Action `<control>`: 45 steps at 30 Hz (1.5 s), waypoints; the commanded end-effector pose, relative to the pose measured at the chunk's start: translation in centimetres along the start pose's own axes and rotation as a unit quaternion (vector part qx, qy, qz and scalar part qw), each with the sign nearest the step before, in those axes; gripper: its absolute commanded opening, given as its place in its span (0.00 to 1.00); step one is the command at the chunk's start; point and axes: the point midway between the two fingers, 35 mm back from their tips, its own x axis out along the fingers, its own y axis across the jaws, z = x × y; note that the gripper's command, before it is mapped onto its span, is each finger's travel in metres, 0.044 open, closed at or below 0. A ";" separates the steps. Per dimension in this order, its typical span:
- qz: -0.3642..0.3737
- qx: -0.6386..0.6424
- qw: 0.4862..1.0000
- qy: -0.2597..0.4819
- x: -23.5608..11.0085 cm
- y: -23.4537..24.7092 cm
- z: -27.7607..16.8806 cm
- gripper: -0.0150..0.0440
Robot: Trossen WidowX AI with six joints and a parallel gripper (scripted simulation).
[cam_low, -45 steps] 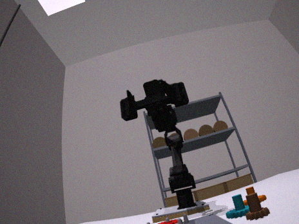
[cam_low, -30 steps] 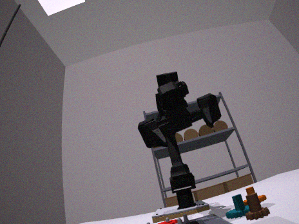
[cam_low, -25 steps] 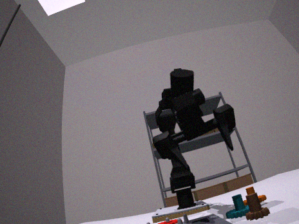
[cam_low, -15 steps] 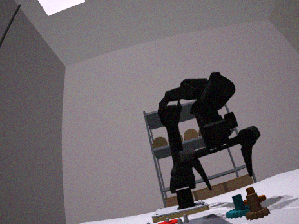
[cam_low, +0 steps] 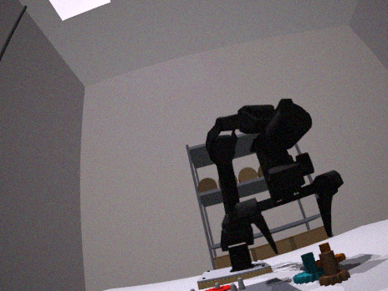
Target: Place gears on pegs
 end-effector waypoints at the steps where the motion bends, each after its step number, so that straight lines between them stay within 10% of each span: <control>1: 0.001 0.002 1.000 0.002 0.7 0.0 -0.1 1.00; 18: 0.001 0.002 1.000 0.003 2.7 0.0 -0.1 1.00; 32: 0.001 0.002 1.000 0.003 2.7 0.0 -0.1 0.38; 45: 0.001 0.002 1.000 0.002 1.9 0.1 0.1 0.25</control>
